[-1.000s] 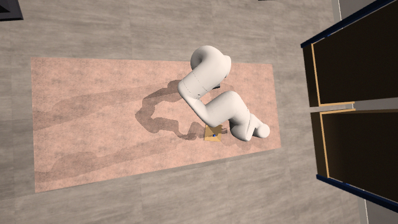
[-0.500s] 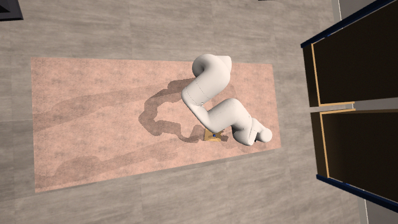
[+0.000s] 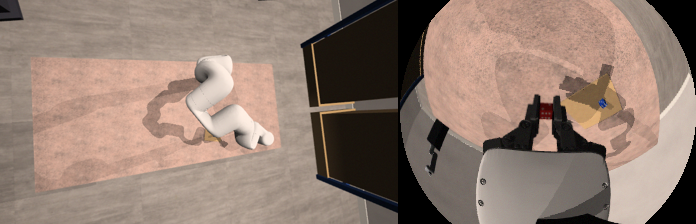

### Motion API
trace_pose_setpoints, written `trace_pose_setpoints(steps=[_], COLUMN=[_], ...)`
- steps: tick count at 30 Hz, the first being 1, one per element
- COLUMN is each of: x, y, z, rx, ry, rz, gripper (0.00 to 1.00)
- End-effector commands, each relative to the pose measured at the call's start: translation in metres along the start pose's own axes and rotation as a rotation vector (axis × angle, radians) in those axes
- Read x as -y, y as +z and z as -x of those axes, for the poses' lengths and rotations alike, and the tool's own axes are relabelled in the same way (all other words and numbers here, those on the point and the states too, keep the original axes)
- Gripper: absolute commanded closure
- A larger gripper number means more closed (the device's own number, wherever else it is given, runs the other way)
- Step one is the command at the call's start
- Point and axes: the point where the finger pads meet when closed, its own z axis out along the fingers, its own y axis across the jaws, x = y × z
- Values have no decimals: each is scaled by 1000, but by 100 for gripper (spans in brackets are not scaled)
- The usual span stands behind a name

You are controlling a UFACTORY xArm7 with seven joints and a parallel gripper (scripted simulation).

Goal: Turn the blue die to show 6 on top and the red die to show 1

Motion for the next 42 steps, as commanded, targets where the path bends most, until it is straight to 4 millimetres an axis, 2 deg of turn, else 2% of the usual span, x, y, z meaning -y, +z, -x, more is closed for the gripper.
trace_pose_setpoints(steps=[1, 11, 15, 20, 23, 29, 37, 40, 42], x=[0, -1, -10, -31, -31, -44, -43, -42, -36], y=[2, 2, 4, 6, 6, 4, -1, -2, -3], z=[-9, -11, -13, -19, -19, -27, -30, -30, -27], rx=[1, -2, -42, -179, -185, -366, -564, -578, -667], ry=[149, 179, 197, 242, 243, 270, 267, 265, 250], rz=[19, 26, 72, 188, 192, 275, 293, 292, 270], gripper=[89, 89, 89, 89, 89, 89, 89, 89, 89])
